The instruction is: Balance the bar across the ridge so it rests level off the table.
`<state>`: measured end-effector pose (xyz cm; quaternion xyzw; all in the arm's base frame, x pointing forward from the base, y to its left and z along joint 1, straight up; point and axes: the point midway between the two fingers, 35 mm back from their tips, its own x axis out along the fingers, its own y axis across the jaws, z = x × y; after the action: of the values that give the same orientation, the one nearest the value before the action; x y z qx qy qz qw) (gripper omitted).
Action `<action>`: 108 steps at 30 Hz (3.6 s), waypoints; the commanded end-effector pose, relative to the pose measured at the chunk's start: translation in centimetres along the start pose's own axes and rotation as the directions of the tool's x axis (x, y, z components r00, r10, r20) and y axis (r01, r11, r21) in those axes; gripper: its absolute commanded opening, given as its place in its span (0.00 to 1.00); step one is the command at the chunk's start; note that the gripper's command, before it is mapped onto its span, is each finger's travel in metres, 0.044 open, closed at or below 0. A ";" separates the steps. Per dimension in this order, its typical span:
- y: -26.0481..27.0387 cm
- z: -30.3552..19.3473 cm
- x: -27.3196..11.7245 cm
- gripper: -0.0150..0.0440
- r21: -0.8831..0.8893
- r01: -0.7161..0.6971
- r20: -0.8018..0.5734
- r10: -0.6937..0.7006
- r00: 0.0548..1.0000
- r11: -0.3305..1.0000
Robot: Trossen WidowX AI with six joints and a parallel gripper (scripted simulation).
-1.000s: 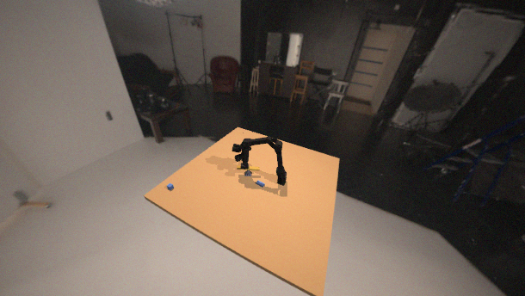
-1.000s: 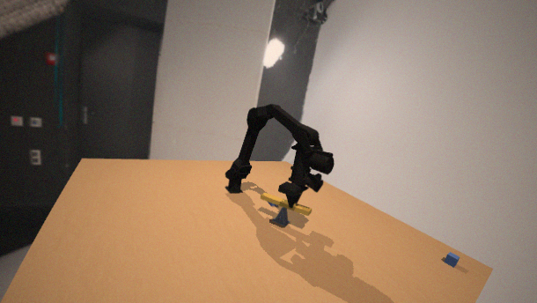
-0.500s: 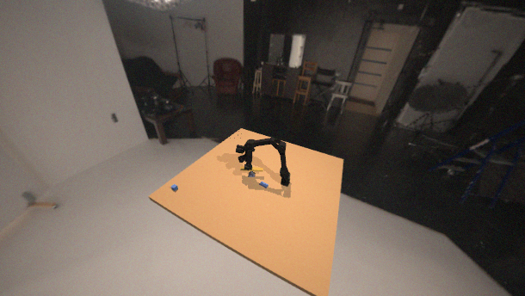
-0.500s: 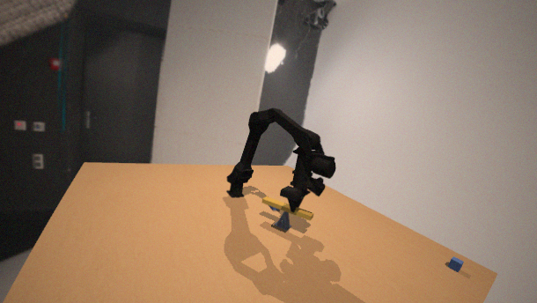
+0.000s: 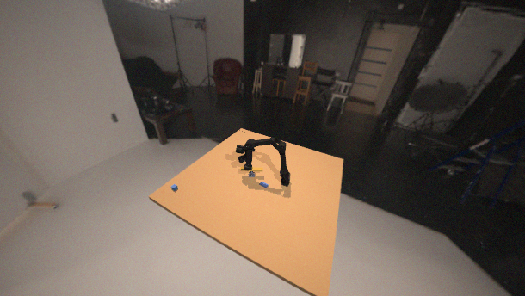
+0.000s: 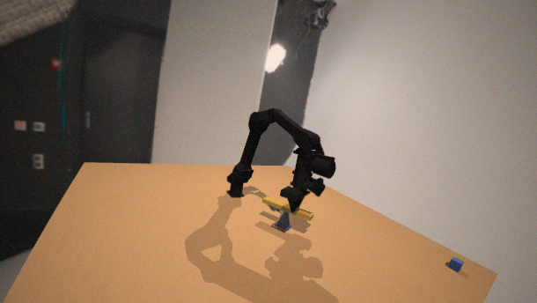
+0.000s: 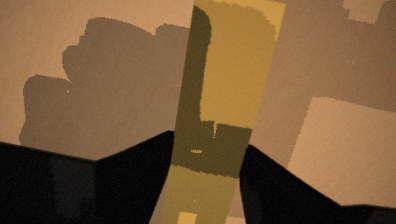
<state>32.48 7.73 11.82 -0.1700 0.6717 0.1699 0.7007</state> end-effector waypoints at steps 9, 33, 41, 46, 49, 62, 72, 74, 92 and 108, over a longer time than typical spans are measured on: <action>0.0 -0.1 0.4 0.25 0.002 -0.002 -0.009 0.002 1.000 1.000; 0.0 0.0 0.0 0.25 0.000 0.000 -0.003 0.000 1.000 1.000; 0.0 0.0 0.0 0.25 0.000 0.000 -0.003 0.000 1.000 1.000; 0.0 0.0 0.0 0.25 0.000 0.000 -0.003 0.000 1.000 1.000; 0.0 0.0 0.0 0.25 0.000 0.000 -0.003 0.000 1.000 1.000; 0.0 0.0 0.0 0.48 0.000 0.000 -0.003 0.000 1.000 1.000; 0.0 0.0 0.0 0.54 0.000 0.000 -0.003 0.000 1.000 1.000; 0.0 0.0 0.0 0.54 0.000 0.000 -0.003 0.000 1.000 1.000; 0.0 0.0 0.0 0.54 0.000 0.000 -0.003 0.000 1.000 1.000; 0.0 0.0 0.0 0.57 0.000 0.000 -0.003 0.000 1.000 1.000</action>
<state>32.43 7.72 11.86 -0.1701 0.6726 0.1699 0.6999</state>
